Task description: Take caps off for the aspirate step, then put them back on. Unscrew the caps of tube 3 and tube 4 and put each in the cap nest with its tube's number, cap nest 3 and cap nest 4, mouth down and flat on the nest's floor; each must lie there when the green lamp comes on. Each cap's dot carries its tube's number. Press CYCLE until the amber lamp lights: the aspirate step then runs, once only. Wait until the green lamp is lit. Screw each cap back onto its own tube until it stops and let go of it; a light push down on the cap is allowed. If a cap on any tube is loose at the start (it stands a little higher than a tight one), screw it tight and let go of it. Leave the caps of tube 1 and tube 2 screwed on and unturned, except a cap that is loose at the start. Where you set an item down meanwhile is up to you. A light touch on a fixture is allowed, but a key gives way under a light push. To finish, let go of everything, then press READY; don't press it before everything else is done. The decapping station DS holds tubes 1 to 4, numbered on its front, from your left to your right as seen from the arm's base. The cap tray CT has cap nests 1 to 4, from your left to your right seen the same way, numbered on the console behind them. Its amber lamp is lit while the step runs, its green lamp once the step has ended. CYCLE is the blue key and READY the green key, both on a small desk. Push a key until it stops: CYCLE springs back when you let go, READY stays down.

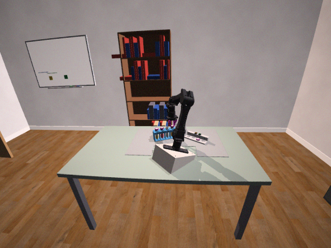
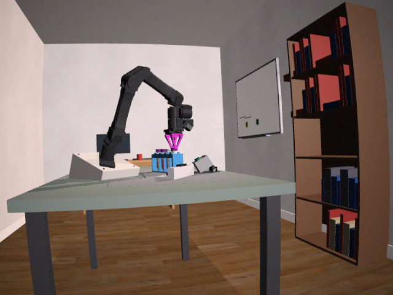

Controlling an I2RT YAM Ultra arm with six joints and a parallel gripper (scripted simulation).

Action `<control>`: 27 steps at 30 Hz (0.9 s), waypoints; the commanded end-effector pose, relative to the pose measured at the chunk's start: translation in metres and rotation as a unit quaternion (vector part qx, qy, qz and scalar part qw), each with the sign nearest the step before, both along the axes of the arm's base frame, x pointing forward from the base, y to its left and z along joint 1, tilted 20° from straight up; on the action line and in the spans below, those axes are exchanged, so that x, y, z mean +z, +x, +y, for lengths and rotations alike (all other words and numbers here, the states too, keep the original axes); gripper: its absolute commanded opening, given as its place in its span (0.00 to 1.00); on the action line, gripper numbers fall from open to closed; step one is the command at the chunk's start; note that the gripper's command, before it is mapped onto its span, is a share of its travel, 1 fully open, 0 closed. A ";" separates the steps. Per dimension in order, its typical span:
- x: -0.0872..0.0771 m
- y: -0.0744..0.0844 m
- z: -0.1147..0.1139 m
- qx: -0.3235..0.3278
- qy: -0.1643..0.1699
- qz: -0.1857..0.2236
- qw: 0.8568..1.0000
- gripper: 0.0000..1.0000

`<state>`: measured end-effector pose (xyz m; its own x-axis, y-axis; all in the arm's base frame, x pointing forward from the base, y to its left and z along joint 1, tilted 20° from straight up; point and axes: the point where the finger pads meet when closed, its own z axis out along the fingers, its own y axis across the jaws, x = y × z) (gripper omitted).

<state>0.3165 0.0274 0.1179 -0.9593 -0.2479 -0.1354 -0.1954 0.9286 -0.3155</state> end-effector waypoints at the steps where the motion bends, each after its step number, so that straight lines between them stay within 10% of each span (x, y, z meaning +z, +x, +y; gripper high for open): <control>1: 0.010 0.001 0.004 0.003 0.002 -0.009 1.000 0.00; 20: 0.038 -0.006 0.012 0.003 0.003 -0.009 1.000 0.00; 27: 0.046 -0.027 -0.032 -0.230 0.054 -0.076 0.969 0.00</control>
